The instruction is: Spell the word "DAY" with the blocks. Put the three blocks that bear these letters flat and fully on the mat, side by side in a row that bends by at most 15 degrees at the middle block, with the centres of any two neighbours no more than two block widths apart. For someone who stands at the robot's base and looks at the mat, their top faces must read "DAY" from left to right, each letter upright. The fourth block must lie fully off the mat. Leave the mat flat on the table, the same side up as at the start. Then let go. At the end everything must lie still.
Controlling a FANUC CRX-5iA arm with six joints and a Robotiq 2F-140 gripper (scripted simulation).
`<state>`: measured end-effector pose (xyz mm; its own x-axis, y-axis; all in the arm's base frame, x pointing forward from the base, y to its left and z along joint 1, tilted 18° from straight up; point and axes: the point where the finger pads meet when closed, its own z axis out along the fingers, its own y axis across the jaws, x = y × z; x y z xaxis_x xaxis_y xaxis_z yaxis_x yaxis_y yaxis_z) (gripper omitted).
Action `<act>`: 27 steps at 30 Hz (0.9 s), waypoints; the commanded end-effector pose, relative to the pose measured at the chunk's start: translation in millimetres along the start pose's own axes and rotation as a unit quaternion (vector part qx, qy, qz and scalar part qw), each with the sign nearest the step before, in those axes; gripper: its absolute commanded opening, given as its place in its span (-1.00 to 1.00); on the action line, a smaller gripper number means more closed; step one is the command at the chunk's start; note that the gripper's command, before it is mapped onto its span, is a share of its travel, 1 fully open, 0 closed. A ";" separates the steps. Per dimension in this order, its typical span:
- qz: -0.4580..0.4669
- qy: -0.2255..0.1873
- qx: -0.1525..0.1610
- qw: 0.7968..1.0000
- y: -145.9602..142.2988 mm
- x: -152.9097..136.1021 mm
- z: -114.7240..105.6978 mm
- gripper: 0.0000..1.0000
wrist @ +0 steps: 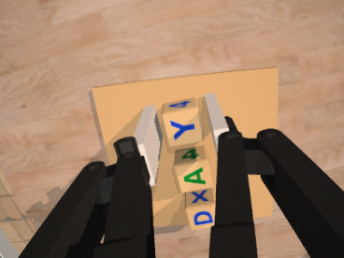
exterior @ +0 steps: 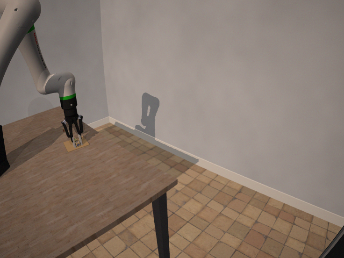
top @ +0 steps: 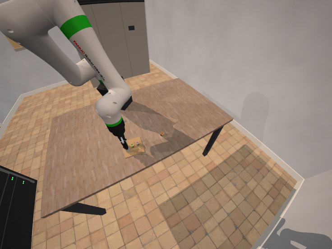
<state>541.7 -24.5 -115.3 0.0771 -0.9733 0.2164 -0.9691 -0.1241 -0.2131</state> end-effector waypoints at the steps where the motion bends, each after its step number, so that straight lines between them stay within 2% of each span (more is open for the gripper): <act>1: 0.000 0.000 0.000 1.000 -0.2 0.0 -0.1 -0.50; 7: 0.000 0.000 0.000 1.000 -0.2 0.0 -2.8 -0.50; 13: 0.000 0.000 0.000 1.000 -0.2 0.0 -21.9 -0.50; 15: 0.000 0.000 0.000 1.000 -0.2 0.0 -21.9 -0.50; 27: 0.000 0.000 0.000 1.000 -0.1 0.0 -81.8 -0.50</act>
<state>524.7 -10.3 -46.9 0.0770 -0.9733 0.2164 -0.9689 -0.1242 -0.2141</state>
